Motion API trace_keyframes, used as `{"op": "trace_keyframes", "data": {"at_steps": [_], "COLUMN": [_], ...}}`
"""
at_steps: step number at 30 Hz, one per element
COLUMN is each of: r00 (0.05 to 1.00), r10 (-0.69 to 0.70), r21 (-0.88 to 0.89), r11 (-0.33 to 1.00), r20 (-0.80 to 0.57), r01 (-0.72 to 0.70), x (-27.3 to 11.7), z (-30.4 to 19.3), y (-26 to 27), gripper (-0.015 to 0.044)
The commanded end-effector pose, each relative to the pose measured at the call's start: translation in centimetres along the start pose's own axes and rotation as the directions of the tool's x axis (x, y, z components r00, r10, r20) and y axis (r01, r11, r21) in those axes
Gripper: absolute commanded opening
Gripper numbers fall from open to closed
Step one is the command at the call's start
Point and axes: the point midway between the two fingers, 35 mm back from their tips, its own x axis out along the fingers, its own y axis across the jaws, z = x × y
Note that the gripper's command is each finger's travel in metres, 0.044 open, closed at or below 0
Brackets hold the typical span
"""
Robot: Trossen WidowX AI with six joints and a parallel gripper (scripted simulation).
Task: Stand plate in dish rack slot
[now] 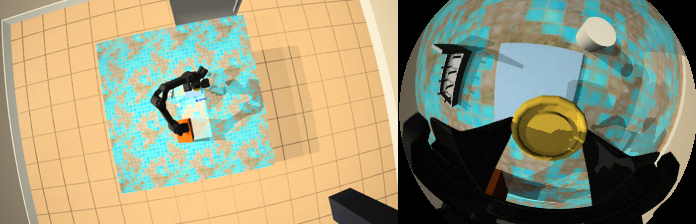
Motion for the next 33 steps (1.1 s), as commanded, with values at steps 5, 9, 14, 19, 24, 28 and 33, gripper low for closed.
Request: {"op": "trace_keyframes", "data": {"at_steps": [5, 9, 14, 19, 24, 28, 33], "r00": [1.000, 1.000, 1.000, 1.000, 1.000, 1.000, 1.000], "r10": [-0.006, -0.005, -0.002, 0.000, -0.002, -0.006, -0.010], "r21": [-0.007, -0.007, -0.008, -0.008, 0.077, 0.213, 0.377], "r11": [1.000, 1.000, 1.000, 1.000, 0.997, 0.977, 0.926], "r20": [0.001, 0.000, 0.000, -0.001, -0.001, -0.001, 0.000], "r01": [0.006, 0.005, 0.002, 0.000, 0.002, 0.006, 0.009], "x": [-4.6, -6.5, -8.8, -10.5, -10.8, -11.1, -11.4], "z": [0.2, 0.2, 0.2, 0.1, 0.4, 0.7, 0.9], "y": [-0.2, -0.3, -0.3, -0.2, 1.0, 3.0, 5.6], "gripper": [0.0000, 0.0000, 0.0000, 0.0000, 0.0000, 0.0000, 0.0000]}}
